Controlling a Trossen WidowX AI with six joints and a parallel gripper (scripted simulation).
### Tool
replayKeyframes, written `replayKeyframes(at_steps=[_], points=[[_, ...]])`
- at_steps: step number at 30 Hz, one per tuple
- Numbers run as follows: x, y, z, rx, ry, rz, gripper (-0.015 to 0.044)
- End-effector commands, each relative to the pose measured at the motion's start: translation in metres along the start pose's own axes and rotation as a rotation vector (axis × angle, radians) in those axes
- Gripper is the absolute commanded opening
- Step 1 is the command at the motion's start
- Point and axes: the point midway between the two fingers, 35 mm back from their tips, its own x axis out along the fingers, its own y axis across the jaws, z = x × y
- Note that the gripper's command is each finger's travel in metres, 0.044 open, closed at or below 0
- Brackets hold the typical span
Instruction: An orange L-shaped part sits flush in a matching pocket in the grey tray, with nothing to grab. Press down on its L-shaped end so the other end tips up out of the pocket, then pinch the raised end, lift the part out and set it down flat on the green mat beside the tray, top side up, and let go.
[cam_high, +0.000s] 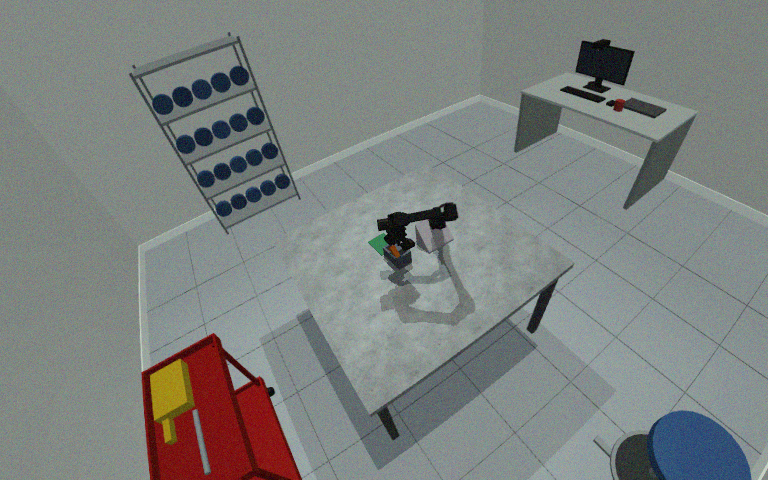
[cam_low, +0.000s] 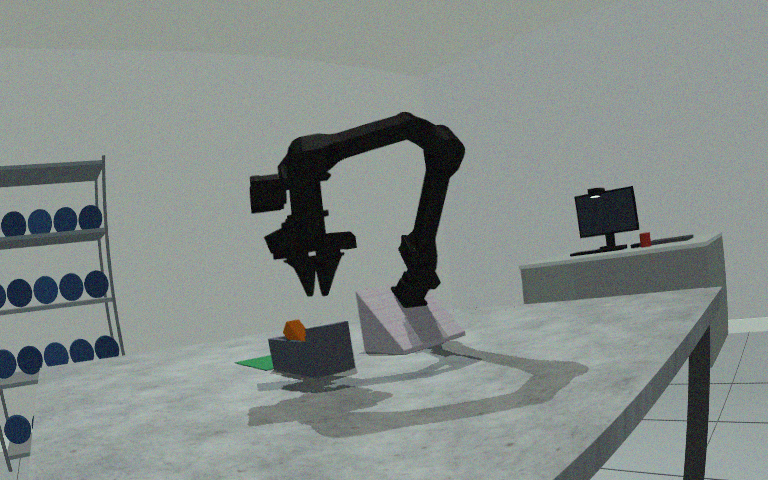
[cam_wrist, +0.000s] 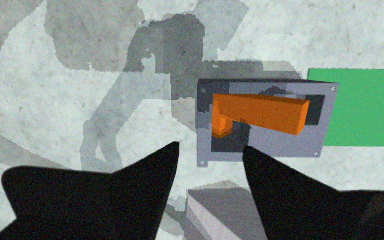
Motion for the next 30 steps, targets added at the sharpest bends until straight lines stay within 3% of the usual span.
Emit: replayKeyframes(at_steps=[1,15,25,30], points=[[0.000,-0.007,0.002,0.137,0.000,-0.001,0.0280],[-0.003,-0.073,0.013,1.508,0.008,-0.010,0.0280],[-0.002,-0.074,0.013,1.525,0.008,-0.010,0.0280],[0.018,-0.074,0.013,1.525,0.008,-0.010,0.0280]])
